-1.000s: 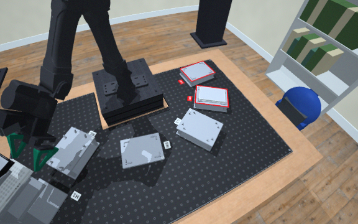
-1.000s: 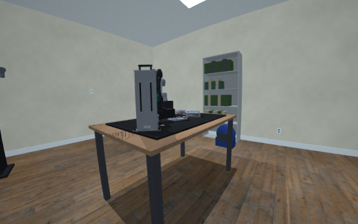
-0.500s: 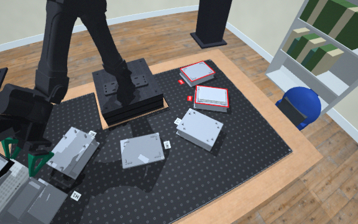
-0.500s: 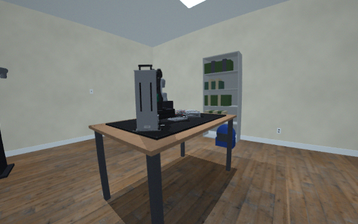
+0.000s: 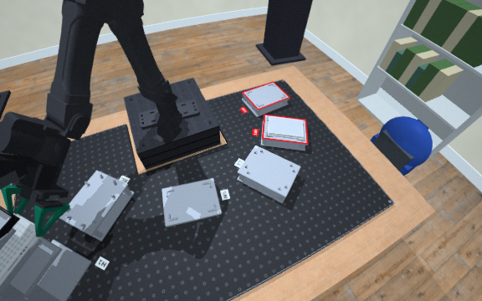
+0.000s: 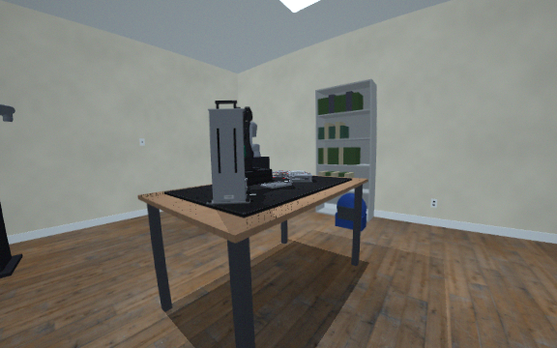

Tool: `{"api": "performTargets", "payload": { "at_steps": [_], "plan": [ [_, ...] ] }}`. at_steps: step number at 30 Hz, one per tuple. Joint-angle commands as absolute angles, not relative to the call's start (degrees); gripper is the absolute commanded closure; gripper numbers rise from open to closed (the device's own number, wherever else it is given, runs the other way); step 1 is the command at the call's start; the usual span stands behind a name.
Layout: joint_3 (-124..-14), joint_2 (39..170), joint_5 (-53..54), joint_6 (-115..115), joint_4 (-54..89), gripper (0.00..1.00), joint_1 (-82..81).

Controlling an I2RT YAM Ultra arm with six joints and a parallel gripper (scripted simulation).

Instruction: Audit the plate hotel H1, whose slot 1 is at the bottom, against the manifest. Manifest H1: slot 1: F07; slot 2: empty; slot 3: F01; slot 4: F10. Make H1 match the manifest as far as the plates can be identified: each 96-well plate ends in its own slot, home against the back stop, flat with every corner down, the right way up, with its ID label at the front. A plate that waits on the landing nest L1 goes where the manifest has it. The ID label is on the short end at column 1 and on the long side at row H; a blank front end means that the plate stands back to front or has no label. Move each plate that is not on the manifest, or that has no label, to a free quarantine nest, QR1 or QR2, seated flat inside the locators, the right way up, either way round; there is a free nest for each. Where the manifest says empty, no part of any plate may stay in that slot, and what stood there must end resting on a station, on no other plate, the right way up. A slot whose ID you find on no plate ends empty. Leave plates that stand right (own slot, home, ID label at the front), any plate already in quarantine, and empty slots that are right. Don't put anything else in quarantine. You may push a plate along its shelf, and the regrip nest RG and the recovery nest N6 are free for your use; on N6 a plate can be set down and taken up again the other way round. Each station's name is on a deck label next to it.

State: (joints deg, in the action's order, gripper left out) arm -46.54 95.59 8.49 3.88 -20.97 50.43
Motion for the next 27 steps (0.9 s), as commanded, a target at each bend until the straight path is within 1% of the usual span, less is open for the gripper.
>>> {"api": "performTargets", "payload": {
  "at_steps": [1, 16, 27],
  "plan": [
    [-46.94, 95.25, 8.47, 3.78, -21.27, 0.14, 50.42],
    [-46.97, 95.20, 8.47, 3.78, -21.19, 0.14, 50.42],
    [-43.67, 92.29, 8.86, 3.99, -21.53, 0.14, 50.87]
  ]
}}
